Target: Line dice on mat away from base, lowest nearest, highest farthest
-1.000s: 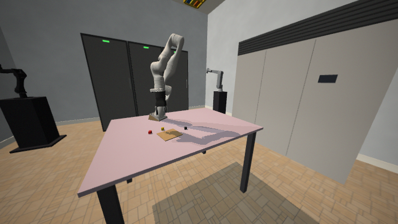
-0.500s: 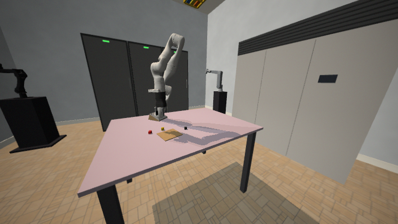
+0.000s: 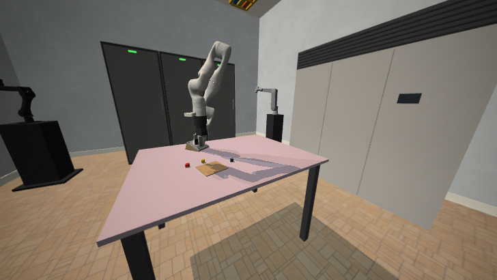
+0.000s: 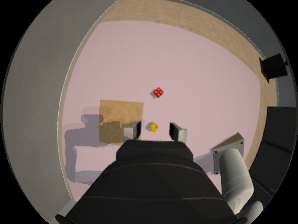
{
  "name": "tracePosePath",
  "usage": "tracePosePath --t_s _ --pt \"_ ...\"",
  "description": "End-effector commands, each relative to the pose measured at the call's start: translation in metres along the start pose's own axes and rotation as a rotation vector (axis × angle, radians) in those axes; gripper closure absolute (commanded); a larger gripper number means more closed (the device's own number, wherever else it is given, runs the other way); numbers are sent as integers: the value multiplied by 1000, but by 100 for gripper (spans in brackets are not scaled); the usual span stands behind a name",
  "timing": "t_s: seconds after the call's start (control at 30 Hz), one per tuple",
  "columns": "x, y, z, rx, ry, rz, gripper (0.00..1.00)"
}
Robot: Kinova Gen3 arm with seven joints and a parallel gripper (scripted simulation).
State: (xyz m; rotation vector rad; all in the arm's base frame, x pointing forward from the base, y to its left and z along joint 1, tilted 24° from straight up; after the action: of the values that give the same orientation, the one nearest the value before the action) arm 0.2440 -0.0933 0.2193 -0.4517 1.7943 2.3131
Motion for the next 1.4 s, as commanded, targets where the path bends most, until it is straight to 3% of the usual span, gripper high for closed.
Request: tracePosePath --t_s 0.0,0.13,1.2,1.37 --pt "1 -2 -2 0 -79 5 0" --pt "2 -4 -2 0 -154 5 0" --pt "9 -24 4 4 -1300 4 0" --pt "9 -26 6 5 -1400 4 0"
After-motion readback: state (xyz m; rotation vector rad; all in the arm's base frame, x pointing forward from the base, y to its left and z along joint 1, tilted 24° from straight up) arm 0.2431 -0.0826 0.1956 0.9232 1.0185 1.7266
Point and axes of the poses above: the point where the finger pads meet when closed, its own y axis back along the fingers, its own x axis across the jaws, z = x × y, the point moved 5 cm from there along y, back along the fingers, and after that the axes turned 12 degrees about -y, right-handed, at the moved point
